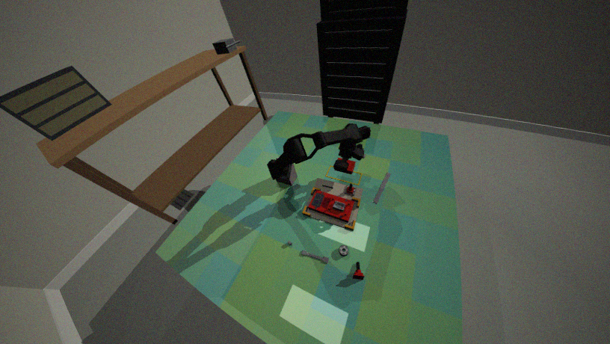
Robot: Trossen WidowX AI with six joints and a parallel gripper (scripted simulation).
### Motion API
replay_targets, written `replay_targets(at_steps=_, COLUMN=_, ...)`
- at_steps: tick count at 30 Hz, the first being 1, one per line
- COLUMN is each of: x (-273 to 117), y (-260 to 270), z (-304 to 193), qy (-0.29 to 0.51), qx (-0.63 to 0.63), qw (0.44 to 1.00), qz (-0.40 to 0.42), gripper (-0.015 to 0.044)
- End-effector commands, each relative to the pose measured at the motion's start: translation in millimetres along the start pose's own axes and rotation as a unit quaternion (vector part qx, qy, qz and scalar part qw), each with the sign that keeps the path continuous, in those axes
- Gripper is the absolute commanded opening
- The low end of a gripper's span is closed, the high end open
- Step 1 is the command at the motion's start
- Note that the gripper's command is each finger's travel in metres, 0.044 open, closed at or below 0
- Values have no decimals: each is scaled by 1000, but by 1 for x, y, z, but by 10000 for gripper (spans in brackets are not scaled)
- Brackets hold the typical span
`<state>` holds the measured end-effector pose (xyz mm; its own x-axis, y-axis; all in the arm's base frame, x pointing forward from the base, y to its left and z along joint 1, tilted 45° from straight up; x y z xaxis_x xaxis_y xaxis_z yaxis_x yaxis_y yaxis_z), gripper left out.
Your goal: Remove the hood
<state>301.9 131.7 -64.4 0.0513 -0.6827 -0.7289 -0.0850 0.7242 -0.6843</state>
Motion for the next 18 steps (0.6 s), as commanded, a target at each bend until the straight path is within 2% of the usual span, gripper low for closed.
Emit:
replay_targets(at_steps=1, x=3, y=0, z=0, qy=-2, qx=-2, qw=1000, qz=-2, gripper=0)
replay_targets(at_steps=18, x=18, y=0, z=0, qy=-2, qx=-2, qw=1000, qz=-2, gripper=0)
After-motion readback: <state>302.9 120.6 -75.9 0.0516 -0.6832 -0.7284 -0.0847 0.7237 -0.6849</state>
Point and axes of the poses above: the point midway between the two fingers, 35 mm back from their tips, its own x axis out along the fingers, its own y axis across the jaws, z = x × y, the point moved 1 cm from there along -x, back along the fingers, and after that the axes turned 5 degrees about -x, right-handed, at the moved point
